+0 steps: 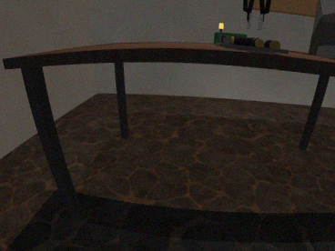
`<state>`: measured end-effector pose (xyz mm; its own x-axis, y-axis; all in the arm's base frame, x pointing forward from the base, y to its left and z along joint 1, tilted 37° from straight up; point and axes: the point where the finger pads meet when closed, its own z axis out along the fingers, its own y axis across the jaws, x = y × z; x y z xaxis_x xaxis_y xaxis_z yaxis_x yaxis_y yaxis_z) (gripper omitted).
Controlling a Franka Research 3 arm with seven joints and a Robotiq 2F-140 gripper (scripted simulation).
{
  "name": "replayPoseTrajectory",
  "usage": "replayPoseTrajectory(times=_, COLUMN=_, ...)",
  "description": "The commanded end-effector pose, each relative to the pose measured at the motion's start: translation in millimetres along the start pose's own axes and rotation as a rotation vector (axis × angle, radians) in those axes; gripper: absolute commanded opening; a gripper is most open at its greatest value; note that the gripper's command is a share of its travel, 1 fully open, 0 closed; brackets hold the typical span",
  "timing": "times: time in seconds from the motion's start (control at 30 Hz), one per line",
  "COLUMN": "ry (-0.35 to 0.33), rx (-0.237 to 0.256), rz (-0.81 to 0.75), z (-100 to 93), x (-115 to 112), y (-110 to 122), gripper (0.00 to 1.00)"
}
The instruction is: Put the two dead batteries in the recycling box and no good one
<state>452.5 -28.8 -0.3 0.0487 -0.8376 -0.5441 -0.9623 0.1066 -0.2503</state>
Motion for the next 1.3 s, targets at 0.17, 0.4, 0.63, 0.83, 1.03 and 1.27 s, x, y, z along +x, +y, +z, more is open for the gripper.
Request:
replayPoseTrajectory(times=0.17, ry=-0.013, rx=-0.009, rz=0.03, z=-4.6, x=-3.1, y=3.4, gripper=0.29)
replayPoseTrajectory(times=0.4, ry=-0.013, rx=-0.009, rz=0.03, z=-4.6, x=-3.1, y=3.4, gripper=0.29)
replayPoseTrajectory(times=0.63, ry=-0.013, rx=-0.009, rz=0.03, z=-4.6, x=-3.1, y=3.4, gripper=0.29)
replayPoseTrajectory(times=0.83, ry=-0.013, rx=-0.009, rz=0.03, z=-4.6, x=-3.1, y=3.4, gripper=0.29)
replayPoseTrajectory(times=1.03, ry=-0.013, rx=-0.009, rz=0.03, z=-4.6, x=-3.1, y=3.4, gripper=0.29)
replayPoseTrajectory(times=1.27, ry=-0.013, rx=-0.009, rz=0.03, z=-30.0, x=-2.7, y=3.2, gripper=0.29)
